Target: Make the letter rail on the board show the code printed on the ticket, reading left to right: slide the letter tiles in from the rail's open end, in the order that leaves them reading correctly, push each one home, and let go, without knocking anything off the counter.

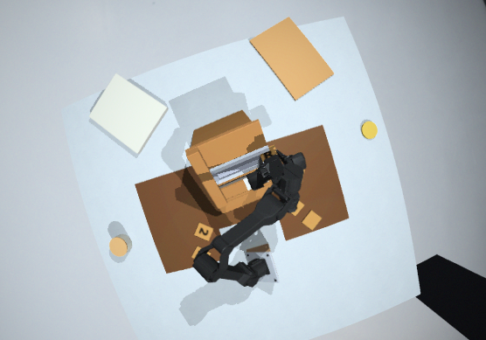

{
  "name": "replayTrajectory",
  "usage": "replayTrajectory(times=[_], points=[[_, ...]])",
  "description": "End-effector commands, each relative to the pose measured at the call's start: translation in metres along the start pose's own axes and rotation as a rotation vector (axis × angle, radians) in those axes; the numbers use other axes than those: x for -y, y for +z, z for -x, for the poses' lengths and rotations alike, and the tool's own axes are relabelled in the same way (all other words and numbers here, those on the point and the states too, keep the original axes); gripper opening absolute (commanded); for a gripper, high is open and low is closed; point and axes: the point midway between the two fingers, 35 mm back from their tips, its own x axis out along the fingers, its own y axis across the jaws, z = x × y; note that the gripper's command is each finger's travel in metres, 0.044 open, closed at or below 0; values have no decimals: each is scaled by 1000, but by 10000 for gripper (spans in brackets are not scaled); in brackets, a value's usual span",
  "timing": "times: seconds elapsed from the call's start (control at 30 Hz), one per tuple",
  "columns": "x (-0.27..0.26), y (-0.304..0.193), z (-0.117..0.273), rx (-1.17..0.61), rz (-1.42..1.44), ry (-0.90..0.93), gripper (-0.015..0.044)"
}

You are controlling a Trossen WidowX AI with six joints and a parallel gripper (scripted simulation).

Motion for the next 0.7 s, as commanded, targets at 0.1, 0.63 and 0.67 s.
replayTrajectory(times=[0.1, 0.63, 0.67], points=[[-5, 1, 1, 2, 1, -3, 0], [-11, 1, 1, 2, 1, -3, 0], [-11, 1, 1, 2, 1, -3, 0]])
